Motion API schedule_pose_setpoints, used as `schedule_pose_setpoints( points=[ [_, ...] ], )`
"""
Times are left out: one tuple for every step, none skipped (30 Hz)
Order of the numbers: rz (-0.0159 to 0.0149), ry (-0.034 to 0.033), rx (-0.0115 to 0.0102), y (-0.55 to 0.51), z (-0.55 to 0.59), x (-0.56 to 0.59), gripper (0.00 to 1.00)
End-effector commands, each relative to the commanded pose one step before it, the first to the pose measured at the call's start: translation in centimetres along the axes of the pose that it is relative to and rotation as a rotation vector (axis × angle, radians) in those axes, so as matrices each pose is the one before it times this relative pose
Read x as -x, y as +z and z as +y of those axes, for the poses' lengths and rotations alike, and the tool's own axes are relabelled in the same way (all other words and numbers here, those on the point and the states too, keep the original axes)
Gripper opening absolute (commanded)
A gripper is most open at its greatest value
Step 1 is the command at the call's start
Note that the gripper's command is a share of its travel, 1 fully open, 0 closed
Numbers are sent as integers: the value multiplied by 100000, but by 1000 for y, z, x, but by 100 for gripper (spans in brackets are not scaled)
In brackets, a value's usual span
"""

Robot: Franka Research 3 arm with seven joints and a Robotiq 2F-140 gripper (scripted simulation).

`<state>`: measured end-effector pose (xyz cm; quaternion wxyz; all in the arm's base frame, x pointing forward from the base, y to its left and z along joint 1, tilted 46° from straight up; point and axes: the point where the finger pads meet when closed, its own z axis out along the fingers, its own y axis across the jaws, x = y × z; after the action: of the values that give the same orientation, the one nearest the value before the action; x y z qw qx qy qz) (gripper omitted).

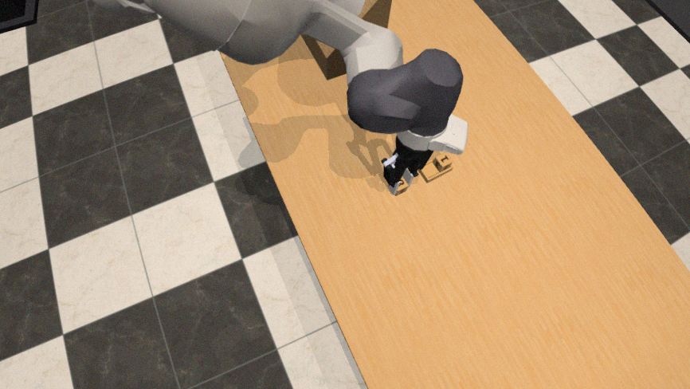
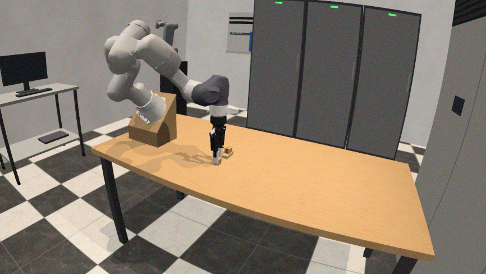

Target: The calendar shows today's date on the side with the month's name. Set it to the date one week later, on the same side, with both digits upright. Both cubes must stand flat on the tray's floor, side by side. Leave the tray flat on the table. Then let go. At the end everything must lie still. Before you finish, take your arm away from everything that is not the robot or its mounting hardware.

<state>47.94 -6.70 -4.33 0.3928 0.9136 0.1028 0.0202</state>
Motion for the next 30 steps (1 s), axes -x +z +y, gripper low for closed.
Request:
schedule_pose_setpoints(
  points=[
    [122,283,-36,122,49,-74,17],
    [0,0,0,0,0,0,17],
    [0,0,0,0,0,0,17],
    [0,0,0,0,0,0,17],
    [0,0,0,0,0,0,17],
    [0,0,0,0,0,0,17],
    [0,0,0,0,0,0,17],
    [0,0,0,0,0,0,17],
    [0,0,0,0,0,0,20],
    [0,0,0,0,0,0,20],
    [0,0,0,0,0,0,20],
    [0,0,0,0,0,0,22],
    [0,0,0,0,0,0,22],
    [0,0,0,0,0,0,22],
    [0,0,0,0,0,0,24],
    [0,0,0,0,0,0,24],
    [0,0,0,0,0,0,24],
    [0,0,0,0,0,0,24],
    [0,0,0,0,0,0,24],
    [0,0,0,0,0,0,27],
    [0,0,0,0,0,0,27],
    [0,0,0,0,0,0,27],
    [0,0,0,0,0,0,29],
    [0,0,0,0,0,0,29],
    [0,0,0,0,0,0,29],
    [0,0,0,0,0,0,29],
    [0,0,0,0,0,0,29],
    [0,0,0,0,0,0,29],
    [0,0,0,0,0,0,29],
    [0,0,0,0,0,0,29]
  ],
)
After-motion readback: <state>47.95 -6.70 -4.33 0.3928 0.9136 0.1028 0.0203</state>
